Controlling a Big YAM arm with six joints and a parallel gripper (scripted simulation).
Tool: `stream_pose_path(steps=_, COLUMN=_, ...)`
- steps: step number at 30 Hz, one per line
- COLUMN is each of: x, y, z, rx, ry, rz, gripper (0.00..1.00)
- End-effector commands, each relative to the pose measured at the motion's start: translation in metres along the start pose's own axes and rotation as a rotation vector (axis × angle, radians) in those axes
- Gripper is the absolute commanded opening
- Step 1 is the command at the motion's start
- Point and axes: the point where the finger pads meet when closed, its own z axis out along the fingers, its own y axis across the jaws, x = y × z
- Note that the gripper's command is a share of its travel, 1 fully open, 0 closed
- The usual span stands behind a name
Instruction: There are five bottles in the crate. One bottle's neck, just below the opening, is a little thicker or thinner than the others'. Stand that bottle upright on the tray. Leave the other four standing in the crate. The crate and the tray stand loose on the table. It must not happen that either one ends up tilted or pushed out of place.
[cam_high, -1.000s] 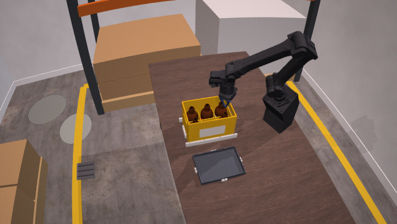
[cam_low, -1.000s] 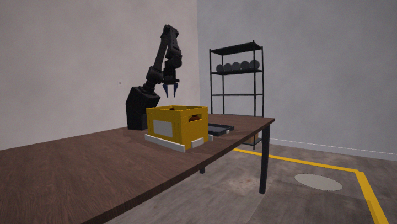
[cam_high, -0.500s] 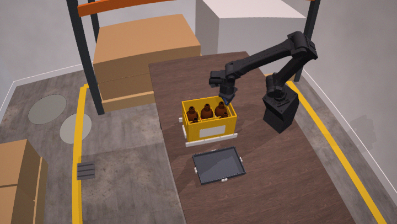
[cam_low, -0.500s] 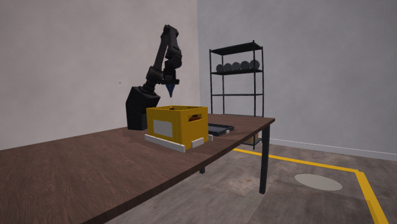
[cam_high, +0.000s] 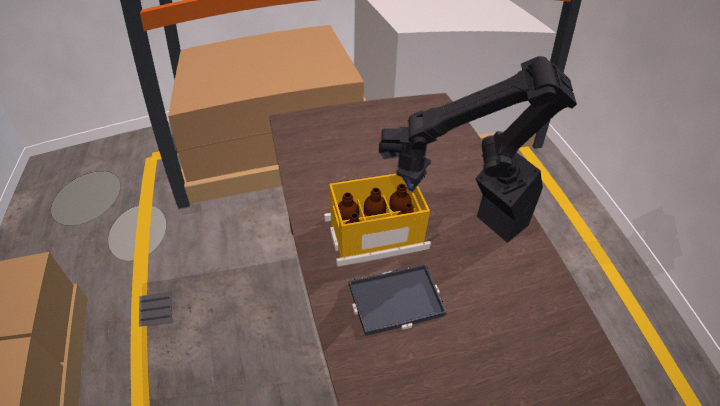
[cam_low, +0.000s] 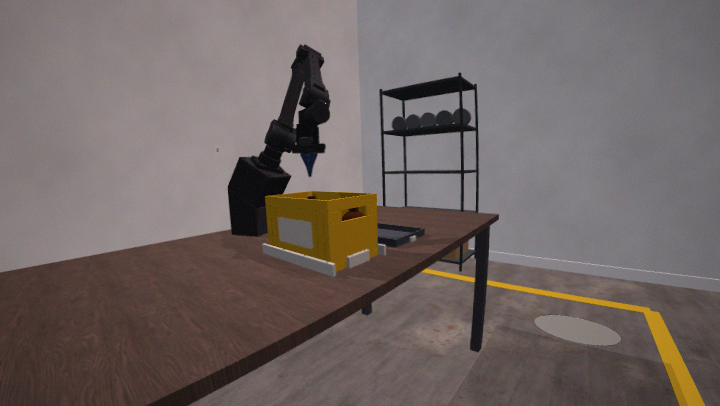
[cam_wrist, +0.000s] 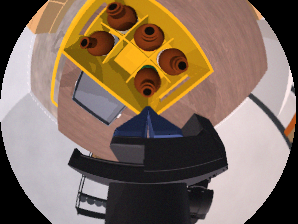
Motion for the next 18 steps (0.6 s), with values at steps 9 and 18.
stream_pose_path(steps=9, x=-0.038, y=0.039, z=-0.012, rx=-0.009, ry=-0.011, rz=-0.006, gripper=0.00)
stream_pose_path(steps=18, x=-0.126, y=0.140, z=-0.007, rx=-0.013, ry=-0.012, rz=-0.006, gripper=0.00)
